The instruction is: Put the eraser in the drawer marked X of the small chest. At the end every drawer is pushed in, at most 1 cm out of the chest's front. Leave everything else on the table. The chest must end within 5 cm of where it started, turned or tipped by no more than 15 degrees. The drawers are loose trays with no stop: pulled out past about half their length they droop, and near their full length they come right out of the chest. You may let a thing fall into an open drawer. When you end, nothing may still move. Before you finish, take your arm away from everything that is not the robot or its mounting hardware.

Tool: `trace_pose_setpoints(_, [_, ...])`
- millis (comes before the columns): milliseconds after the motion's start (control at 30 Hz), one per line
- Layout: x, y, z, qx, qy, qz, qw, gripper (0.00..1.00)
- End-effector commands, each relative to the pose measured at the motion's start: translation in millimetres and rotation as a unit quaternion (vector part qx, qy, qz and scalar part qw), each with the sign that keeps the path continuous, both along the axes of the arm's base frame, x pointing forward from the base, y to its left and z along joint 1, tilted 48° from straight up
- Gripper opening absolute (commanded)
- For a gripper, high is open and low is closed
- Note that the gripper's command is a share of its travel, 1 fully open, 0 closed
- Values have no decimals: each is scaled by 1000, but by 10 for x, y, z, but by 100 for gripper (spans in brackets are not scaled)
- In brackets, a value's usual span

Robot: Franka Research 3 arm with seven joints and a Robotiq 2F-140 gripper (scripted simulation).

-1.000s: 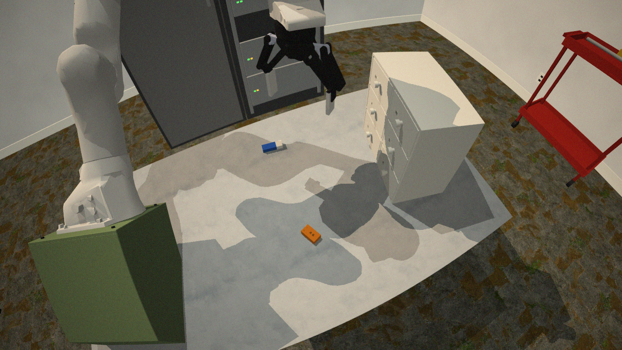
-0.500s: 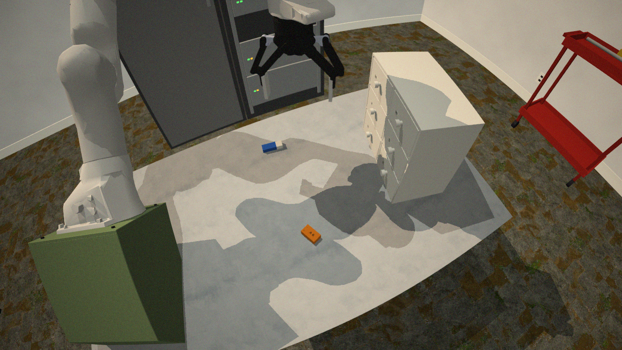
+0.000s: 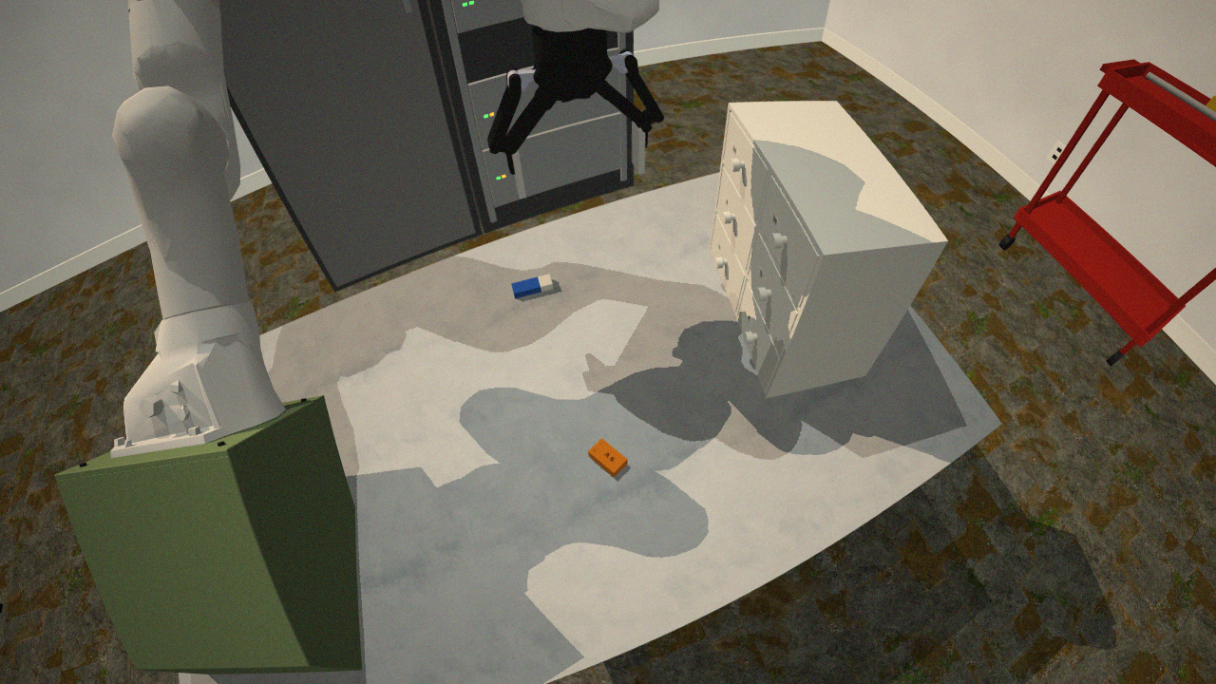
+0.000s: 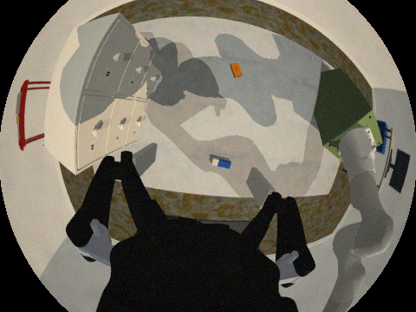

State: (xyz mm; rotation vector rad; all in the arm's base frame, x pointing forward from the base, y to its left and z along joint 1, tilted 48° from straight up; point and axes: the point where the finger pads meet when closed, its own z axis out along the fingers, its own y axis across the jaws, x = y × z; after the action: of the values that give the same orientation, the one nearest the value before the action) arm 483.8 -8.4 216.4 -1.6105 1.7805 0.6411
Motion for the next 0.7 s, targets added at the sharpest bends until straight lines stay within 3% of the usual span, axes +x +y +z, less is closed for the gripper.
trace_pose_setpoints(0, [2, 24, 12, -12, -94, 82, 992, 100])
trace_pose_setpoints(433, [27, 179, 149, -38, -226, 204, 952, 100])
trace_pose_setpoints(500, [27, 179, 149, -38, -226, 204, 952, 100])
trace_pose_setpoints(667, [35, 233, 197, -47, -271, 245, 930, 100])
